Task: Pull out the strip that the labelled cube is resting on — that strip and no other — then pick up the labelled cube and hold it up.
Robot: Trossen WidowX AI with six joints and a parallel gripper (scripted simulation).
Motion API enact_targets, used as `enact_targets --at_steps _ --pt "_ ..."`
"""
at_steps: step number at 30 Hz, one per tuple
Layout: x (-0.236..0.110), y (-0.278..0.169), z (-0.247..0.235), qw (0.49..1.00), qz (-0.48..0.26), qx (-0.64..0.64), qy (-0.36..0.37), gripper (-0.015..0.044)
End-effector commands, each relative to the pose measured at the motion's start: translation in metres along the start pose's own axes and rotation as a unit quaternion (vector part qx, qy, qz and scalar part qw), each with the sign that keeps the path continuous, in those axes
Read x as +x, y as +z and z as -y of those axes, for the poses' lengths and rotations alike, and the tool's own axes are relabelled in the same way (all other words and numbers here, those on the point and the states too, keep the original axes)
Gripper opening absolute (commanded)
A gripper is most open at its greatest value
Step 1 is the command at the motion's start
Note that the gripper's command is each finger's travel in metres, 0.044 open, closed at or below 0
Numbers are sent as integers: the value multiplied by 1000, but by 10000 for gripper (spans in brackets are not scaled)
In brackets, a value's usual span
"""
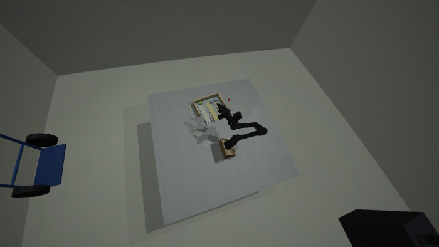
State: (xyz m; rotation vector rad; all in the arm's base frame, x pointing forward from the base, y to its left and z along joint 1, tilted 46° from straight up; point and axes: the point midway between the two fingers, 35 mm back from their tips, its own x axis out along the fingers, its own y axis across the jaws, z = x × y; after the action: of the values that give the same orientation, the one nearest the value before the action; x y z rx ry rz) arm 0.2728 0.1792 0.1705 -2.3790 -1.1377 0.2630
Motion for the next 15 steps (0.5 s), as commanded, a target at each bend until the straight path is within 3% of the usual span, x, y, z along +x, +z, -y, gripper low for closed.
enact_targets --at_steps 1,4,7,15 --pt "1 0 -1 1000 0 9 5 400" --pt "6 4 -21 988 -11 138 70 400" --pt "9 11 -45 944 -42 290 152 400" --pt "-7 32 -97 724 -224 573 312 400"
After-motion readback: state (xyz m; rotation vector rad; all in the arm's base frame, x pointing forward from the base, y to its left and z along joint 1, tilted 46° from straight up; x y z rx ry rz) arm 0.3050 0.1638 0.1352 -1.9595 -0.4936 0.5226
